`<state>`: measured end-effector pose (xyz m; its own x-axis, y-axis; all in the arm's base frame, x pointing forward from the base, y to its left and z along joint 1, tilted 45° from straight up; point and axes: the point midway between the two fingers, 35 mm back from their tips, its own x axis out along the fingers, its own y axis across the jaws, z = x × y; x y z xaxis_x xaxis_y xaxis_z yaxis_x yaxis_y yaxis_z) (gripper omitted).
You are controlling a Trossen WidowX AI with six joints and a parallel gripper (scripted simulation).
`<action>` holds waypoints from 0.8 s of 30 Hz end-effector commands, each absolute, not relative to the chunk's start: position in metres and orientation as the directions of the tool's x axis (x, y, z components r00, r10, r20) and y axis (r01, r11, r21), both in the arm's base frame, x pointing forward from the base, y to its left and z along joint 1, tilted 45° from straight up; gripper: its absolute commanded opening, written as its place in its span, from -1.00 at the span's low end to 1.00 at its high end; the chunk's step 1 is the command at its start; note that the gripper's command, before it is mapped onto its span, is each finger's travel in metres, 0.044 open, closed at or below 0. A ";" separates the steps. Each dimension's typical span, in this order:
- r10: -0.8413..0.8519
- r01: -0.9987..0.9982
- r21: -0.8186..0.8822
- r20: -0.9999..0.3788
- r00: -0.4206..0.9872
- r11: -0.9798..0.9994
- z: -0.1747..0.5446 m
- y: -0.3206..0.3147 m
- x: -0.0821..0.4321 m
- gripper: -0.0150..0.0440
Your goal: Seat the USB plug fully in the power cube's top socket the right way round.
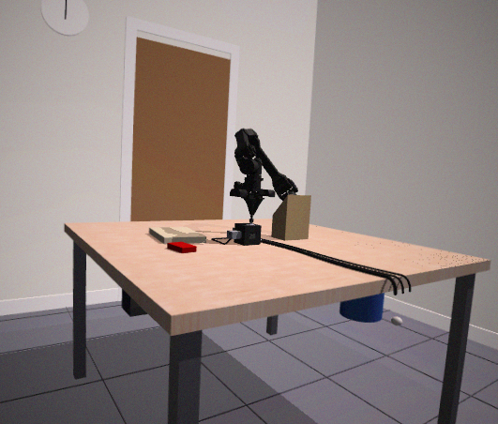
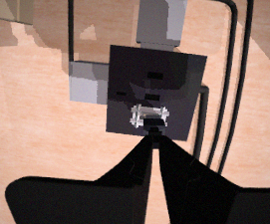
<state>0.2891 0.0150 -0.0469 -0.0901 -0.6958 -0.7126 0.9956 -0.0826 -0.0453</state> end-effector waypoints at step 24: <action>-0.692 0.996 -0.042 -0.717 -0.087 -0.083 -0.033 0.030 0.292 -0.49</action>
<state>0.2893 0.0258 -0.0356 -0.0931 -0.6965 -0.7115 0.9954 -0.0825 -0.0495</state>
